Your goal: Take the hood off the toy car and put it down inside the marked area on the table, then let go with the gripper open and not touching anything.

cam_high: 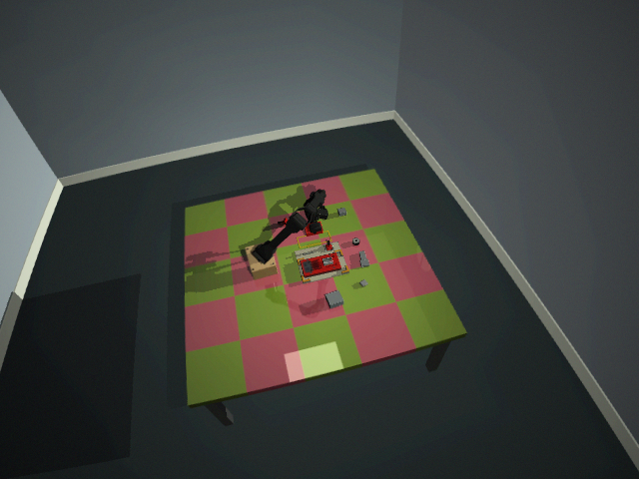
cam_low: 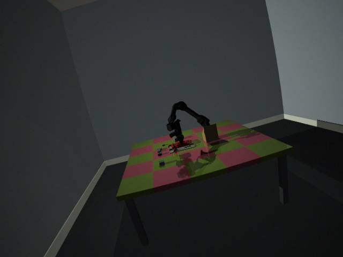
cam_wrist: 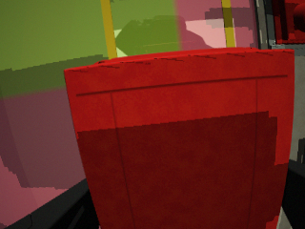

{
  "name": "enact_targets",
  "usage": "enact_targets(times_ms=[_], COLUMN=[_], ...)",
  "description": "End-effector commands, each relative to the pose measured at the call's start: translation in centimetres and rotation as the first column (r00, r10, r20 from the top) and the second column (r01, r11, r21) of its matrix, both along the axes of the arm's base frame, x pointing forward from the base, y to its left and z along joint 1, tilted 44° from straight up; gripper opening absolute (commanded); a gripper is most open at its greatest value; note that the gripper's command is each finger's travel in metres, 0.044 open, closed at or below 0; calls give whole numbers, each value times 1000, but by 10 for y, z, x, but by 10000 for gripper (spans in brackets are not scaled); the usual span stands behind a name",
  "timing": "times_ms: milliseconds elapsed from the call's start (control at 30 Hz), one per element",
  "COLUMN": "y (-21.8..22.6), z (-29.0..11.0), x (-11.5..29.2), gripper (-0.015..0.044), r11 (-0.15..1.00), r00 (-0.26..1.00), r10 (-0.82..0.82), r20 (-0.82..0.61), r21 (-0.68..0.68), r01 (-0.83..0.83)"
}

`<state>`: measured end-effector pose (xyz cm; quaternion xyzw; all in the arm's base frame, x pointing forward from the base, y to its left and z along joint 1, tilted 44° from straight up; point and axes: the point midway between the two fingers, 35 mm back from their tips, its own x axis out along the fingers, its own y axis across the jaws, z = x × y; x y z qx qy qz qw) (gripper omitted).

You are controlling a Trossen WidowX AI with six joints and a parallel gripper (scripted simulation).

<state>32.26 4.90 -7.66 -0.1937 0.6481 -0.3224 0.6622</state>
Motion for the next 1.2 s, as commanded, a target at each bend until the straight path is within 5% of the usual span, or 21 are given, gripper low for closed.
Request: enact_targets(times_ms=[0, 1167], y=[-3, -19], z=[-2, -19], x=[0, -2], gripper=[0, 0], r11=[1000, 1000], r00=[1000, 1000], r10=[3, 3], r20=[-3, -2], r21=[-3, -5], r01=[-3, -3])
